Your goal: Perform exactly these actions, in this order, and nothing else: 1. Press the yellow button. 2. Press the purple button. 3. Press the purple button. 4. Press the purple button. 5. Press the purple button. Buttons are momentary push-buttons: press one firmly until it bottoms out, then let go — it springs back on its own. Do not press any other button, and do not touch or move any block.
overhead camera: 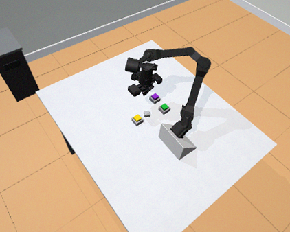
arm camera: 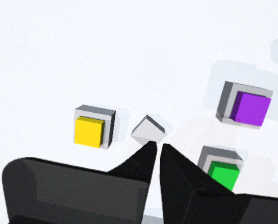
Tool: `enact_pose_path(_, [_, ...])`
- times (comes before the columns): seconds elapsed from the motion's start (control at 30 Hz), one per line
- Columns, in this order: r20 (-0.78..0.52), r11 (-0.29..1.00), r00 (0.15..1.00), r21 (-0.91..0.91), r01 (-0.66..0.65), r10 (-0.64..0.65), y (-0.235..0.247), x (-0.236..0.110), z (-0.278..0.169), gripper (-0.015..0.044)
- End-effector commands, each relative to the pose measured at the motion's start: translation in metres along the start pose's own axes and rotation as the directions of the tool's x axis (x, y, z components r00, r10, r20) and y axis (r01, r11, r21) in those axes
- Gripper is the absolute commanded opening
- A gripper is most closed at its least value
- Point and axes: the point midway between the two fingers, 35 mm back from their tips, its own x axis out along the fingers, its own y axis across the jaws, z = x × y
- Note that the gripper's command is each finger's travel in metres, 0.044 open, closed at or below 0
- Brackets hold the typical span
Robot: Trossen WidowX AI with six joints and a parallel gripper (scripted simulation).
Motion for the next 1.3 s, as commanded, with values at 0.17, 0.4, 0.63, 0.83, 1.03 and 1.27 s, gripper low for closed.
enact_pose_path(0.17, [-0.003,0.999,1.0,0.007,0.031,-0.031,-0.102,0.002,0.018,0.002])
enact_pose_path(0.4, [-0.008,1.0,1.0,-0.005,0.025,-0.026,-0.102,0.021,0.018,0.002])
enact_pose_path(0.63, [-0.003,0.999,0.999,0.007,0.033,-0.033,-0.105,0.063,0.017,0.002])
enact_pose_path(0.83, [-0.003,0.999,0.999,0.007,0.033,-0.033,-0.105,0.069,0.018,0.002])
enact_pose_path(1.03, [-0.002,0.999,0.999,0.007,0.033,-0.033,-0.105,0.079,0.018,0.002])
enact_pose_path(1.27, [-0.002,0.999,0.999,0.008,0.034,-0.034,-0.106,0.09,0.018,0.002])
